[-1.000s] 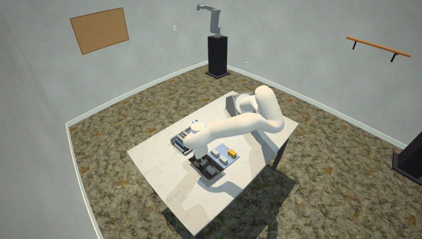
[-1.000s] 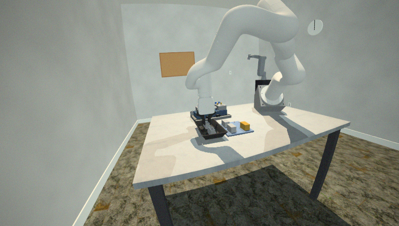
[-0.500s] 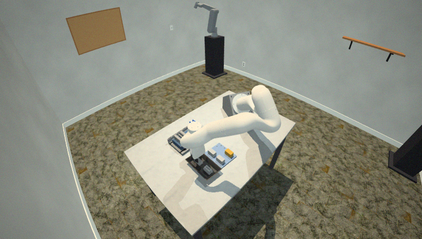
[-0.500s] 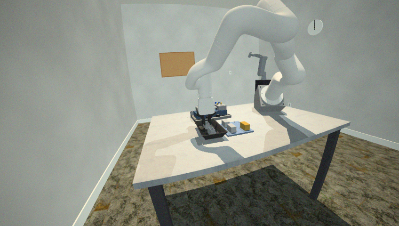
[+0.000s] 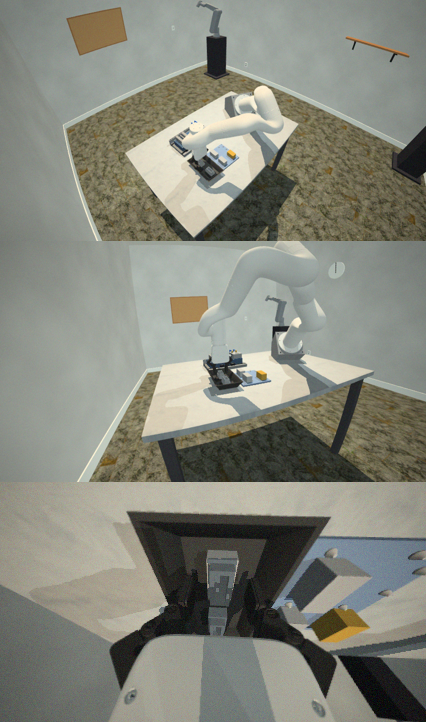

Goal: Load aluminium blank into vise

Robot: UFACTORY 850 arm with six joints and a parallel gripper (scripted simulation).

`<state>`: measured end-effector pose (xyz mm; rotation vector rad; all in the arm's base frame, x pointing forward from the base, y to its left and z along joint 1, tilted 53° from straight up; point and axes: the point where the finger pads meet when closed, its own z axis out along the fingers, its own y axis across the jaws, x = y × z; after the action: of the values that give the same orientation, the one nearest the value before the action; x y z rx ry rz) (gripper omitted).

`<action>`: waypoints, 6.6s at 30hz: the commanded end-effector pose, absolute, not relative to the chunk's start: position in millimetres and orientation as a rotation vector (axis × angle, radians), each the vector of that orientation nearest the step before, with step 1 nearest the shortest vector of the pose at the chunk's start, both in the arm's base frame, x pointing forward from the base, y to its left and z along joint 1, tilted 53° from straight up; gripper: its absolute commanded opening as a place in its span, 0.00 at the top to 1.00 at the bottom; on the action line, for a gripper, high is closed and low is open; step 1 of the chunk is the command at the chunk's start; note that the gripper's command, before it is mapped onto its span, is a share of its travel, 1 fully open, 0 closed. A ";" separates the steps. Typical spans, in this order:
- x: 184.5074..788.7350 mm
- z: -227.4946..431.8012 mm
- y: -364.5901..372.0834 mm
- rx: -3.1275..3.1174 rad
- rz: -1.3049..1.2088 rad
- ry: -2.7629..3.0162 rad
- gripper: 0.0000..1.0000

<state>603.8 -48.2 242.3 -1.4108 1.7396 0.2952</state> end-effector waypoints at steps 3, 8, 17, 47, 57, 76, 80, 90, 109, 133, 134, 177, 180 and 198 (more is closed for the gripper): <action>604.1 242.8 -48.8 -1.410 0.294 1.739 0.31; 604.1 242.8 -48.8 -1.410 0.294 1.739 0.31; 604.1 242.8 -48.8 -1.410 0.294 1.739 0.31; 578.8 276.0 -84.2 -1.410 0.294 1.739 0.31; 557.2 304.4 -114.4 -1.410 0.294 1.739 0.31; 537.1 330.8 -142.5 -1.410 0.294 1.739 0.31; 537.1 330.8 -142.5 -1.410 0.294 1.739 1.00; 537.1 330.8 -142.5 -1.410 0.294 1.739 1.00; 537.1 330.8 -142.5 -1.410 0.294 1.739 1.00; 424.0 360.1 -33.7 -1.410 0.294 1.739 0.31; 424.0 360.1 -33.7 -1.410 0.294 1.739 0.31; 426.0 357.5 -31.0 -1.410 0.294 1.740 0.31; 428.2 354.6 -27.8 -1.410 0.294 1.740 0.31; 453.3 321.9 7.3 -1.410 0.294 1.740 0.31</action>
<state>445.0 -2.4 330.9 -1.4110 1.7411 0.2961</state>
